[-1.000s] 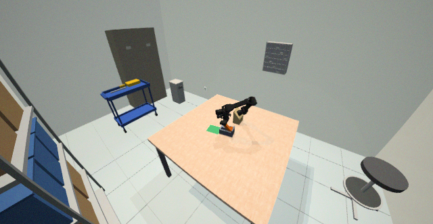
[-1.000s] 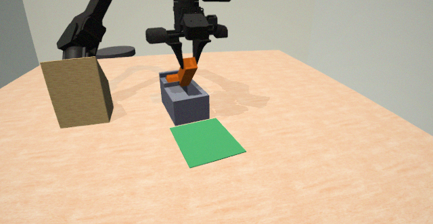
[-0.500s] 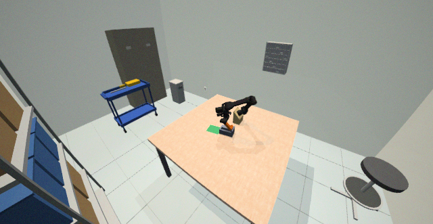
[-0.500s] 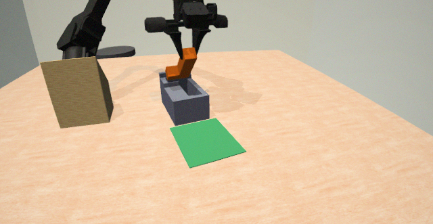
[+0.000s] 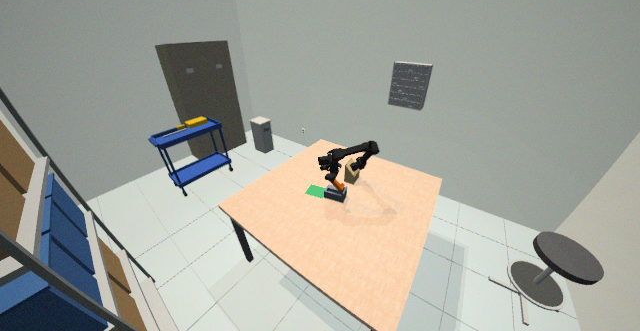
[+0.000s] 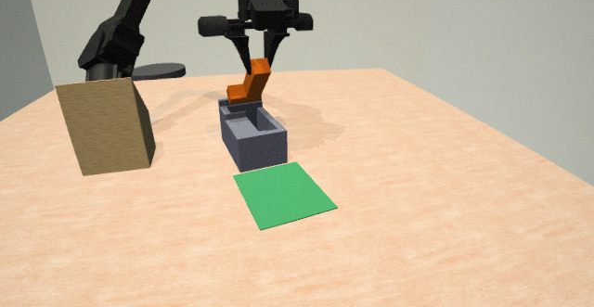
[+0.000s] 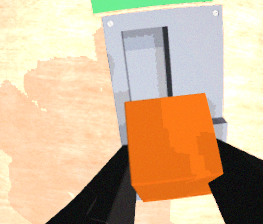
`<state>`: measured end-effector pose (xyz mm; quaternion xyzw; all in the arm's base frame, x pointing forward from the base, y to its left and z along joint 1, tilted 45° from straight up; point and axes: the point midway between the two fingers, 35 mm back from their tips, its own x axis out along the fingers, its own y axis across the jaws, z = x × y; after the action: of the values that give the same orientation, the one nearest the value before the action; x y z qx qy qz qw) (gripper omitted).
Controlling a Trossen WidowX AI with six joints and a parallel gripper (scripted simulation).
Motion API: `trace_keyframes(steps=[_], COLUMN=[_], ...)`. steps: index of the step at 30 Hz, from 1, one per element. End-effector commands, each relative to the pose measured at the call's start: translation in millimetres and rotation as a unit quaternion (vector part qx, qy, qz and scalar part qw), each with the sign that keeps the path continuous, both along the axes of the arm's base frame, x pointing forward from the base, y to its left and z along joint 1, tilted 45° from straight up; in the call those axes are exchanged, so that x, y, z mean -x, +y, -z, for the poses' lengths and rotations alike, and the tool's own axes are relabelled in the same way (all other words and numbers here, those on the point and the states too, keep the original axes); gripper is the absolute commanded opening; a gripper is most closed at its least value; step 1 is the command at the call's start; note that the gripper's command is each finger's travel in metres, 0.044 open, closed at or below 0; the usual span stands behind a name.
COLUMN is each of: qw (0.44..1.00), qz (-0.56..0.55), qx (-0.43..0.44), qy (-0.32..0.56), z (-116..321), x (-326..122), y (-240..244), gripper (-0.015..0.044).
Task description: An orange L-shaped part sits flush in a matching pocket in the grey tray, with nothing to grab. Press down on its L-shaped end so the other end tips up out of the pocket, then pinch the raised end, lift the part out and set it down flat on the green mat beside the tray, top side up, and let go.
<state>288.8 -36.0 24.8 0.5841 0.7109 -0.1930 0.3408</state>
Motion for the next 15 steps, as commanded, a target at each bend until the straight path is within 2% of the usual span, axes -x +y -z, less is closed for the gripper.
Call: trace_keyframes(steps=[1,15], qw=[1.000,1.000], qz=[-0.002,-0.002], qx=[0.001,0.003], qy=[-0.001,-0.002], z=[6.3,49.3], x=[-1.9,-12.1], y=[-6.7,-47.4], gripper=[0.0000,0.0000])
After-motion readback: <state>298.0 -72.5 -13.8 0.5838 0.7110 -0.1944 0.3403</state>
